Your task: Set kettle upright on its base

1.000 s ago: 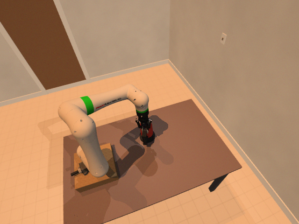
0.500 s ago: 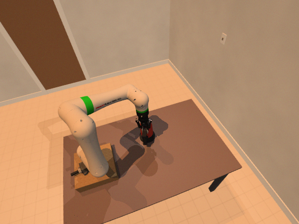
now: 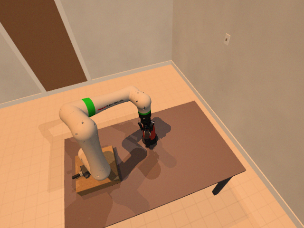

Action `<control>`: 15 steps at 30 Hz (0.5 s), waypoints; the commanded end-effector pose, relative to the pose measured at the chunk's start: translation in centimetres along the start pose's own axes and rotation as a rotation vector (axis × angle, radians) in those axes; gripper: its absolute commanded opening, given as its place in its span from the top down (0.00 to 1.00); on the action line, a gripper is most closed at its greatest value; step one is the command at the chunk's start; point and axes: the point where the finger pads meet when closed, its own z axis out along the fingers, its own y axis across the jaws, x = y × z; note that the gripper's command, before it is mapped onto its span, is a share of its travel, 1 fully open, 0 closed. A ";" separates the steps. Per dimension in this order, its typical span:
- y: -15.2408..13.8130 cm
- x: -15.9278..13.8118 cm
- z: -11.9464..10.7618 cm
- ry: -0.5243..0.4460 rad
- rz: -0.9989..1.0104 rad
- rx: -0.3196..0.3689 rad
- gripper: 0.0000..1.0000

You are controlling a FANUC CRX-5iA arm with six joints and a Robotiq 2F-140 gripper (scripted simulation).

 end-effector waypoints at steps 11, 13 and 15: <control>0.0 0.0 0.2 0.000 0.000 0.000 1.00; 0.0 0.0 0.4 0.000 0.000 0.000 1.00; 0.0 0.0 0.7 0.000 0.000 0.000 1.00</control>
